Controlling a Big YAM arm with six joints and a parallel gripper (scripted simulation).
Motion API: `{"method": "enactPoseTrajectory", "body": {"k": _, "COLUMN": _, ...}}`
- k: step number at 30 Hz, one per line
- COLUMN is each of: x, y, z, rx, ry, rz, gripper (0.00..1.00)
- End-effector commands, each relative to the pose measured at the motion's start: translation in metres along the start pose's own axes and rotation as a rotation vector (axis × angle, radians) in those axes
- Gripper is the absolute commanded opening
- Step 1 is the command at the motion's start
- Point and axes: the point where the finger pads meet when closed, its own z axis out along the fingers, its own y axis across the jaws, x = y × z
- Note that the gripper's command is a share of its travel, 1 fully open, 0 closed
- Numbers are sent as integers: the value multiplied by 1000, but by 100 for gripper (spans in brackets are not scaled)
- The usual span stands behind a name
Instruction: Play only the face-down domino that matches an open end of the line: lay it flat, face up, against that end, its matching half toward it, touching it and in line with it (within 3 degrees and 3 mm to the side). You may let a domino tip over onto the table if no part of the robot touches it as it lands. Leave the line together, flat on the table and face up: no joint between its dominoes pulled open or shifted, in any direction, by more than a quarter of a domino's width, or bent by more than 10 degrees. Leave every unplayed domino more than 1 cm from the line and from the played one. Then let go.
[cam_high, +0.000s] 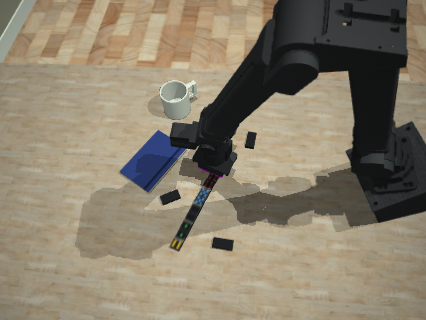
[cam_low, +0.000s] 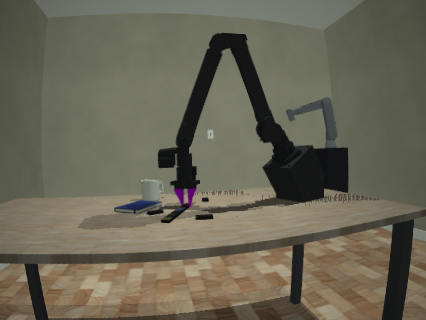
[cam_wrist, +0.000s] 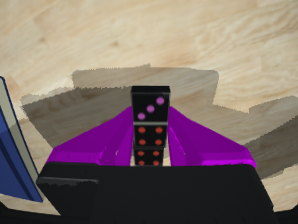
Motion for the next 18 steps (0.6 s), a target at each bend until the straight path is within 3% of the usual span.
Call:
{"method": "enactPoseTrajectory", "body": {"k": 1, "x": 4, "y": 6, "z": 0, "rx": -3, "ry": -1, "rz": 4, "gripper": 20}}
{"method": "enactPoseTrajectory", "body": {"k": 18, "x": 4, "y": 7, "z": -1, "rx": -2, "ry": -2, "rz": 2, "gripper": 20}}
